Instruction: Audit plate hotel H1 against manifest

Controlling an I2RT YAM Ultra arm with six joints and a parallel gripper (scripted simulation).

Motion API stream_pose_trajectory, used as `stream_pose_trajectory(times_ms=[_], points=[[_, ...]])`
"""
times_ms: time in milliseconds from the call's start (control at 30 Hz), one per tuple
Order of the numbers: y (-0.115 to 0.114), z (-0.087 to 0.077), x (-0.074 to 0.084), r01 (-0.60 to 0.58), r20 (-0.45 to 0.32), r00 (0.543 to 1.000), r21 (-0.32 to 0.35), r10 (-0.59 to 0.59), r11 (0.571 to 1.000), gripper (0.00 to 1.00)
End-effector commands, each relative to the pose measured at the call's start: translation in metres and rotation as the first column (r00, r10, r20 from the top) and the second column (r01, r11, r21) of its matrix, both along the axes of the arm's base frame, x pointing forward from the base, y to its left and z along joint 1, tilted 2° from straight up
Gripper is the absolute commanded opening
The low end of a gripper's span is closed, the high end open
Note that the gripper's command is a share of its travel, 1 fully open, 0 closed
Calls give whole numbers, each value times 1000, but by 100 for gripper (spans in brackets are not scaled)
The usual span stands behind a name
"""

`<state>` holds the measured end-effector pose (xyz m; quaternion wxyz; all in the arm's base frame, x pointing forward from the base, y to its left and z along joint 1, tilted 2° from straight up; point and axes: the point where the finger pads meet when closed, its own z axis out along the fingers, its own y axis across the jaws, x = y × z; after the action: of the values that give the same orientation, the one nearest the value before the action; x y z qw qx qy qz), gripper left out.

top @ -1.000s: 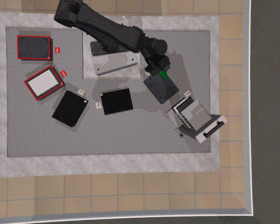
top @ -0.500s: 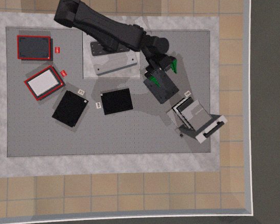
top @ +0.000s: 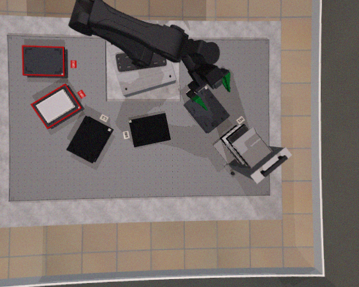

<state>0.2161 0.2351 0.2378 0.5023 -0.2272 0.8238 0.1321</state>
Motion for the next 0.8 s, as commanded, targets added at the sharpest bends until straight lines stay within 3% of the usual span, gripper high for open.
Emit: stream_pose_trajectory(times_ms=[0, 133, 767], points=[[-2, 15, 0, 7, 3, 1000, 2, -7, 1000, 100], [-2, 25, -1, 7, 3, 1000, 2, -7, 1000, 100], [-2, 25, -1, 7, 3, 1000, 2, -7, 1000, 100]])
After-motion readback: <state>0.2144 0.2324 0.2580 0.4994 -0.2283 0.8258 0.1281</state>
